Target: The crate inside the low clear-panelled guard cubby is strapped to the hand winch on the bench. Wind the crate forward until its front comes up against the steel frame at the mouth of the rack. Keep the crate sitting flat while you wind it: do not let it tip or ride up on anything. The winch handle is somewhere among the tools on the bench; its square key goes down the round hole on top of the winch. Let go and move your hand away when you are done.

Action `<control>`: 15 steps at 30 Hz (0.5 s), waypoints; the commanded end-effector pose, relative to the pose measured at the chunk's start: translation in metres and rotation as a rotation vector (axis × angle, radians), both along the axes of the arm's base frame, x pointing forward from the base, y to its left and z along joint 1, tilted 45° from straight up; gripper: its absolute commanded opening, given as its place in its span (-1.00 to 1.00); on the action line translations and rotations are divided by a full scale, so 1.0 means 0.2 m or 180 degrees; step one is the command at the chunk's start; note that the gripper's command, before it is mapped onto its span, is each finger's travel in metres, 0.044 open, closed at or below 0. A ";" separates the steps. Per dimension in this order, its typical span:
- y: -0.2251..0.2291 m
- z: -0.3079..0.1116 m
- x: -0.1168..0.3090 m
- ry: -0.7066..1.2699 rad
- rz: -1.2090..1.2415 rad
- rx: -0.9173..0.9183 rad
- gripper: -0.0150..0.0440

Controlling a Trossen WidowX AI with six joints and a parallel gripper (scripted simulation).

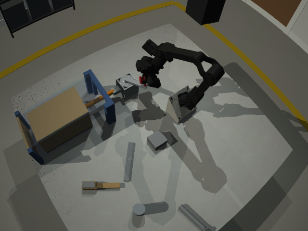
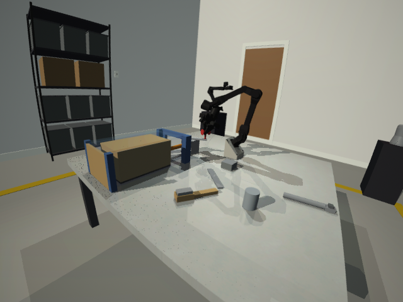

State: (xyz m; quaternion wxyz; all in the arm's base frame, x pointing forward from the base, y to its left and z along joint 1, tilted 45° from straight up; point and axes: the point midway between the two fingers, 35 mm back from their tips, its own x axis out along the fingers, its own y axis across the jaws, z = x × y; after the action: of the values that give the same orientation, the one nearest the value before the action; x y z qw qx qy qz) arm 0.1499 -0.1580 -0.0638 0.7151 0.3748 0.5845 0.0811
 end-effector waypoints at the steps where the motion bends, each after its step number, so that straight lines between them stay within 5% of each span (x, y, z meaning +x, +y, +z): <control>1: -0.03 -0.04 -0.05 0.0096 0.0041 -0.0051 -0.49; 15: -0.10 -0.08 -0.12 0.0099 0.0041 -0.0055 -0.49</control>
State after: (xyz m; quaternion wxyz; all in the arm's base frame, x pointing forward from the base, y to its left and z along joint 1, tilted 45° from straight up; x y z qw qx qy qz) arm 0.1358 -0.1691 -0.0719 0.7138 0.3785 0.5834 0.0831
